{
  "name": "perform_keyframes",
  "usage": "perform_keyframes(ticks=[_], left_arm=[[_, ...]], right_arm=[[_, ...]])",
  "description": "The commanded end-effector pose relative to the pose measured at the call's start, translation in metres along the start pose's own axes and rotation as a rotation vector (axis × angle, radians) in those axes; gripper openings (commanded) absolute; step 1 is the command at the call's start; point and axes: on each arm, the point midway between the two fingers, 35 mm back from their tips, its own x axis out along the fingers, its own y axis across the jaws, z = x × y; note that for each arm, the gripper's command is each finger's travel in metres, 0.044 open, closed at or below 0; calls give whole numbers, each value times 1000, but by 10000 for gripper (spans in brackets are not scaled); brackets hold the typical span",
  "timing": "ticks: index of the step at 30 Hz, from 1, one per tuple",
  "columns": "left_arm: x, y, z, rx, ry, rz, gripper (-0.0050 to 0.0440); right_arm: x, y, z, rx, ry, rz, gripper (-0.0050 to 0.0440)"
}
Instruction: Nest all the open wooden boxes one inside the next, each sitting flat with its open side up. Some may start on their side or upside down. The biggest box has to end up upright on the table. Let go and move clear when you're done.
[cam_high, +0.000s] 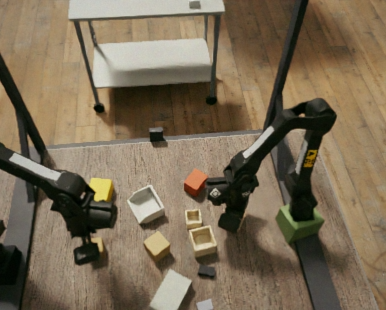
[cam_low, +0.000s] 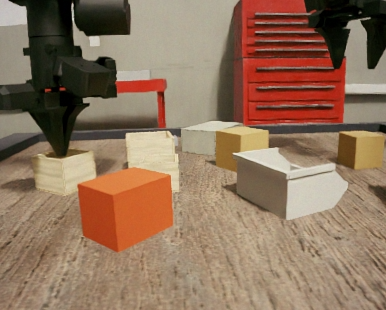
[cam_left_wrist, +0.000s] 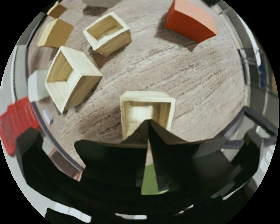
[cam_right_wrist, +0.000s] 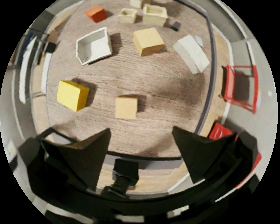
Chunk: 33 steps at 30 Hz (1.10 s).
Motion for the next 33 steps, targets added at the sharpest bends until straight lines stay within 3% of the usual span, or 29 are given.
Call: perform_keyframes(ticks=[1,8,9,19,33], left_arm=[[6,1,2,1,-5,6,-43],[12,1,2,1,-6,6,-50],[12,1,2,1,-6,6,24],[9,2,6,7,-20,13,255],[8,2,5,7,-19,12,255]], right_arm=[[-3,0,4,-8,-12,-3,400],[-3,0,4,-8,-12,-3,400],[-3,0,4,-8,-12,-3,400],[-3,0,4,-8,-12,-3,400],[-3,0,4,-8,-12,-3,400]])
